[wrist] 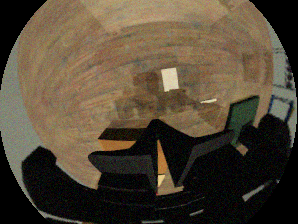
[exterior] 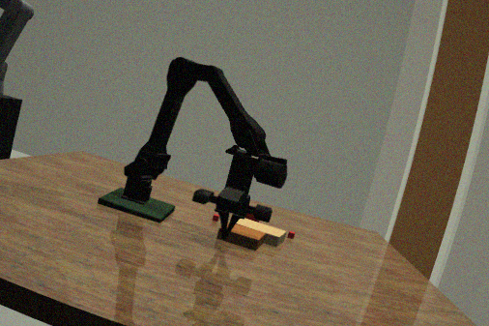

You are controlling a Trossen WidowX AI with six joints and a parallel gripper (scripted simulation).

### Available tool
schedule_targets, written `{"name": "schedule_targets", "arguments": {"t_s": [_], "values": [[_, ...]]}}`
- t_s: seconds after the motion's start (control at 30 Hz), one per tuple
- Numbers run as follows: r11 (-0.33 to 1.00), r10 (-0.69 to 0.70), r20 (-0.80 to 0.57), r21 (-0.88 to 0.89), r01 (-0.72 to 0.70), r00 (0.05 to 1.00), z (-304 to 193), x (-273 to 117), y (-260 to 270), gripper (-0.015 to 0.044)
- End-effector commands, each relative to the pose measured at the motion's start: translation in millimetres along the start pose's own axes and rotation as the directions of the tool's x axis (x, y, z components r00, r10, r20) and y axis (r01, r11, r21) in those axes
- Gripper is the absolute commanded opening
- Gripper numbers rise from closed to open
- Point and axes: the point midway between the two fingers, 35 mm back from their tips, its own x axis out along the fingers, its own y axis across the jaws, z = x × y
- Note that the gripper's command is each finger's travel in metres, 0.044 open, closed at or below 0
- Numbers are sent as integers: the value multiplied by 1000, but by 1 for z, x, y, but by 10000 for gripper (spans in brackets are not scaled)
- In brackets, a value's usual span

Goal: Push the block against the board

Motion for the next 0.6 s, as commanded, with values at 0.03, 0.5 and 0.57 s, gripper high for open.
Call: {"name": "schedule_targets", "arguments": {"t_s": [0.03,0.5,0.57], "values": [[1000,-5,-15,-7,5,1000,-11,2,-2,0],[1000,-5,-17,-7,5,1000,-30,2,2,0],[1000,-5,-17,-7,5,1000,-33,2,2,0]]}}
